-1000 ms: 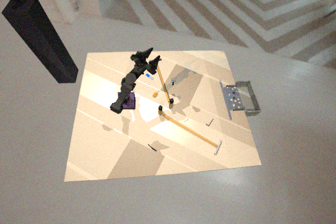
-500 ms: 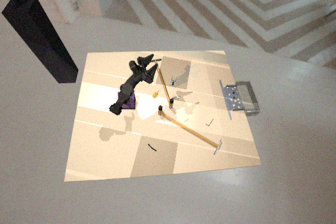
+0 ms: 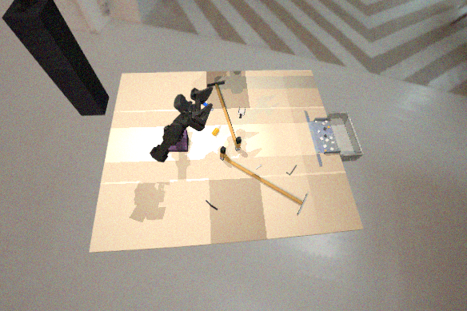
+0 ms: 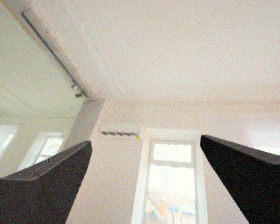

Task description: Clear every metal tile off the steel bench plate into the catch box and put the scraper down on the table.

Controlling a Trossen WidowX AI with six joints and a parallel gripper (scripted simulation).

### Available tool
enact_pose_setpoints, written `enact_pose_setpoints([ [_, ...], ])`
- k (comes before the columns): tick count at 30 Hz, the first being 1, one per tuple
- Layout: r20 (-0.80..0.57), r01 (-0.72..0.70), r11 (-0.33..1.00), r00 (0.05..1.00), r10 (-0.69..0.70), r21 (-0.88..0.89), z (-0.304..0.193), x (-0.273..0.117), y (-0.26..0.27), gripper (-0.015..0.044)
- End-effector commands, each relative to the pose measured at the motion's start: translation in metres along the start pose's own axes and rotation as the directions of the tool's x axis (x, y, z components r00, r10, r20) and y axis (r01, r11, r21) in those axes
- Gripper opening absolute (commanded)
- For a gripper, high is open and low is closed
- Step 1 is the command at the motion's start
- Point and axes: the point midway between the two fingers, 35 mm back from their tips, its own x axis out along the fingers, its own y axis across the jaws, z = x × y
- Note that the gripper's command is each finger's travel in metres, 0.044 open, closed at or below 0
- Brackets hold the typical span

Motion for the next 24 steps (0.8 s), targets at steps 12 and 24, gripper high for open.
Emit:
enact_pose_setpoints([
  [12,0.06,0.199,0.97,0.979,-0.193,-0.14,0.011,-0.025,-0.073,0.044],
  [24,0.107,0.356,0.899,0.935,-0.339,-0.256,0.021,-0.051,-0.126,0.044],
])
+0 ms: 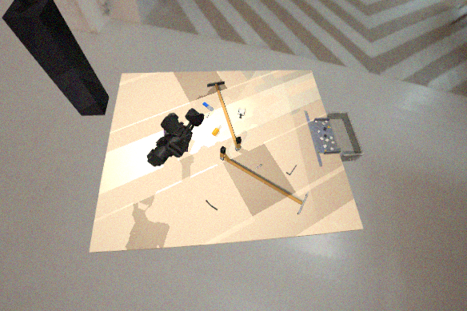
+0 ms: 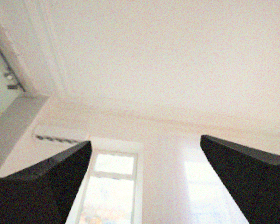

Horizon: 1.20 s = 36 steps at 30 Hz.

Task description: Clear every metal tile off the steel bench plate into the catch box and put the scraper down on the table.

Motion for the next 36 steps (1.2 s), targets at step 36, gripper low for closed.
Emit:
enact_pose_setpoints([
  [36,0.079,0.477,0.764,0.865,-0.496,-0.435,0.011,-0.074,-0.188,0.044],
])
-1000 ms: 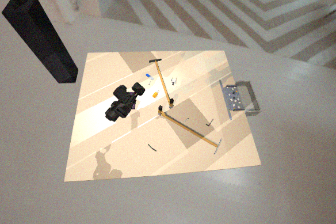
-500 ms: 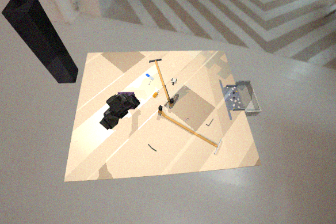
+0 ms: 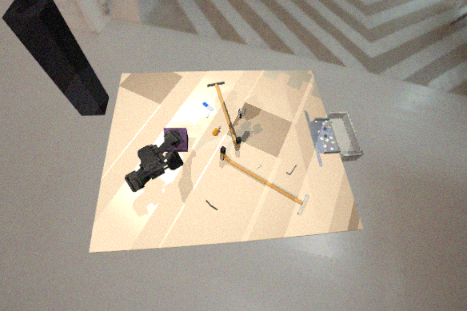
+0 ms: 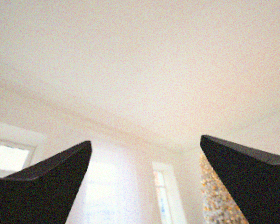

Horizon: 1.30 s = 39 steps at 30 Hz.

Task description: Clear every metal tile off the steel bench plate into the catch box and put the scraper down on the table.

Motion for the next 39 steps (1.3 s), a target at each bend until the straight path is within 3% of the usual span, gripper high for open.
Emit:
enact_pose_setpoints([
  [1,-0.008,0.057,0.997,0.998,-0.057,-0.047,-0.006,-0.003,-0.024,0.044],
  [22,-0.039,0.286,0.906,0.949,-0.313,-0.312,-0.026,-0.023,-0.122,0.044],
  [39,-0.089,0.211,0.943,0.966,-0.241,-0.258,-0.026,-0.02,-0.073,0.044],
])
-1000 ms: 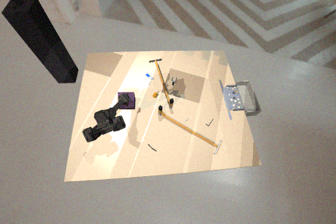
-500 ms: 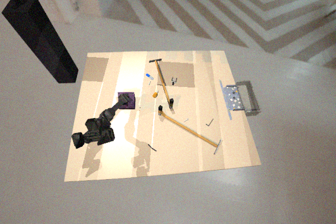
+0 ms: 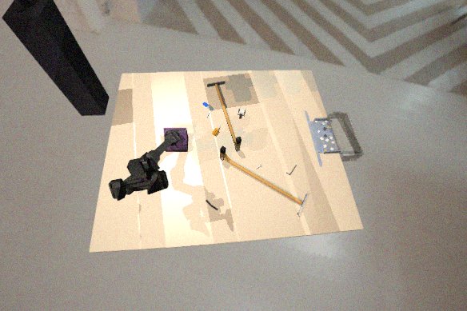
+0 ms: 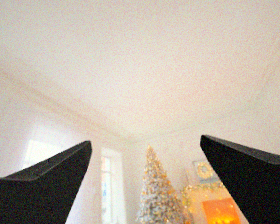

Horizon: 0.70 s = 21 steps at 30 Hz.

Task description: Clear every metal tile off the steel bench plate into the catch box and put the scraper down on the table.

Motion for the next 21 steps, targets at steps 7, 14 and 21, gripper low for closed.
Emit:
enact_pose_setpoints([
  [7,-0.025,-0.063,0.997,0.998,0.064,0.044,0.008,-0.011,0.033,0.044],
  [14,-0.04,-0.11,0.991,0.993,0.113,0.073,0.015,-0.021,0.059,0.044],
  [21,-0.054,-0.156,0.982,0.985,0.162,0.102,0.021,-0.033,0.084,0.044],
])
